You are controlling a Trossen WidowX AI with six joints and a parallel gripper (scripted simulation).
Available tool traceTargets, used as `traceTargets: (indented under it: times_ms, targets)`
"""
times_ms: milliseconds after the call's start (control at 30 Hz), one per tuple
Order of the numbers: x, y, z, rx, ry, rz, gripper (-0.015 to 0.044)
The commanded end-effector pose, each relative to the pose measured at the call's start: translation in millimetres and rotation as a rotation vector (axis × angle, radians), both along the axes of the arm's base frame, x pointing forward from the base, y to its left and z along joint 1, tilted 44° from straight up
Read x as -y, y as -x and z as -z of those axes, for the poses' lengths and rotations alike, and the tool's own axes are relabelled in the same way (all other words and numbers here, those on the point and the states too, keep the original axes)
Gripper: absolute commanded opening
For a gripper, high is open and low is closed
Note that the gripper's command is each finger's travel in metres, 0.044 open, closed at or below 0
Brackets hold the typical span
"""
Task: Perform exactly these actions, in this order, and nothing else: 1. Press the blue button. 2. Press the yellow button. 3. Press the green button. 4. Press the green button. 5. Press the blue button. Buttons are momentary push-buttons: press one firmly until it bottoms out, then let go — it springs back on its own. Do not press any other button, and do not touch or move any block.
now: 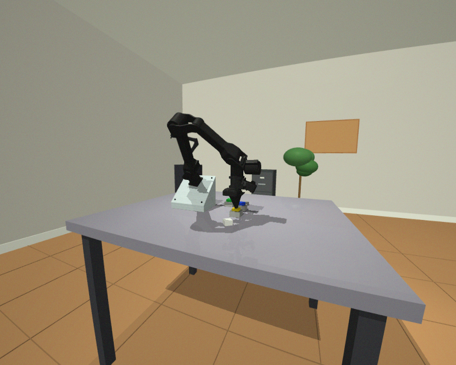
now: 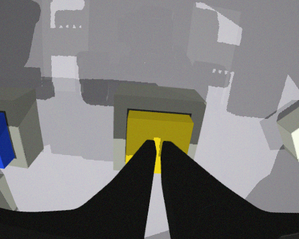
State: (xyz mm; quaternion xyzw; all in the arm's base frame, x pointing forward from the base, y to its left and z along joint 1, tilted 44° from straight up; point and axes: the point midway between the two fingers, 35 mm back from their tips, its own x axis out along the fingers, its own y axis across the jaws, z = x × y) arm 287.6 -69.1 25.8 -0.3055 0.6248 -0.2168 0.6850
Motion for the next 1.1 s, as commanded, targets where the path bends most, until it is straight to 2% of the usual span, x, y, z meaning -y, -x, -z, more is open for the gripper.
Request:
traceTargets:
  times_ms: [0, 633, 733, 900, 1067]
  targets:
    - [3, 0, 3, -0.002, 0.004, -0.003, 0.002]
    - [1, 0, 2, -0.001, 0.001, -0.001, 0.002]
    - [-18, 4, -18, -0.002, 0.002, -0.003, 0.002]
    - [-21, 4, -22, -0.002, 0.002, -0.003, 0.002]
    - [-60, 11, -62, -0.003, 0.0, -0.003, 0.002]
